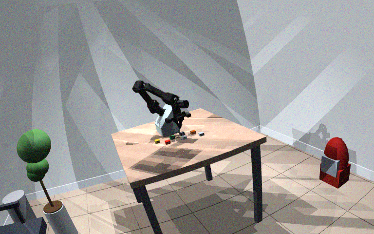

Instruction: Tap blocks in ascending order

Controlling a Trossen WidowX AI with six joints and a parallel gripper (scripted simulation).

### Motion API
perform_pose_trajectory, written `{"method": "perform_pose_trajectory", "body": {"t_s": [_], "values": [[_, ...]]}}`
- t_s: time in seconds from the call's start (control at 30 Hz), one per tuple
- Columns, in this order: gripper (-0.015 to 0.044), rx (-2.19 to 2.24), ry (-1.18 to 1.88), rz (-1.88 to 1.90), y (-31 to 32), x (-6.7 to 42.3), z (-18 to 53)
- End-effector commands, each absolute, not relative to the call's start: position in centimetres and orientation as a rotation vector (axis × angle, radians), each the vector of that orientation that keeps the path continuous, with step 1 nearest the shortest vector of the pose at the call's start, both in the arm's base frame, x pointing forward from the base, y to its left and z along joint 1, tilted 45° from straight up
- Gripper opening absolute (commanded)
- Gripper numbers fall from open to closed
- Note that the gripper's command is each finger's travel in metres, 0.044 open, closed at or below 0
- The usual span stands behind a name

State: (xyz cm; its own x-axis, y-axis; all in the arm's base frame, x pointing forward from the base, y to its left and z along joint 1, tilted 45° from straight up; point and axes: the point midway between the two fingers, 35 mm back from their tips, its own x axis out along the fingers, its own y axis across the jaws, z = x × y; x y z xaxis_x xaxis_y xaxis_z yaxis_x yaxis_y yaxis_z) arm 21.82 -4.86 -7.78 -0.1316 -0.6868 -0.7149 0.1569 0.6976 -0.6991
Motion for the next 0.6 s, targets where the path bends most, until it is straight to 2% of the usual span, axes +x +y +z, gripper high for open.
{"method": "perform_pose_trajectory", "body": {"t_s": [0.0, 0.57], "values": [[0.0020, -0.463, 1.535, -0.763, -5.2, 21.9, -8.2], [0.0020, -0.465, 1.535, -0.764, -7.1, 21.5, -10.1]]}}
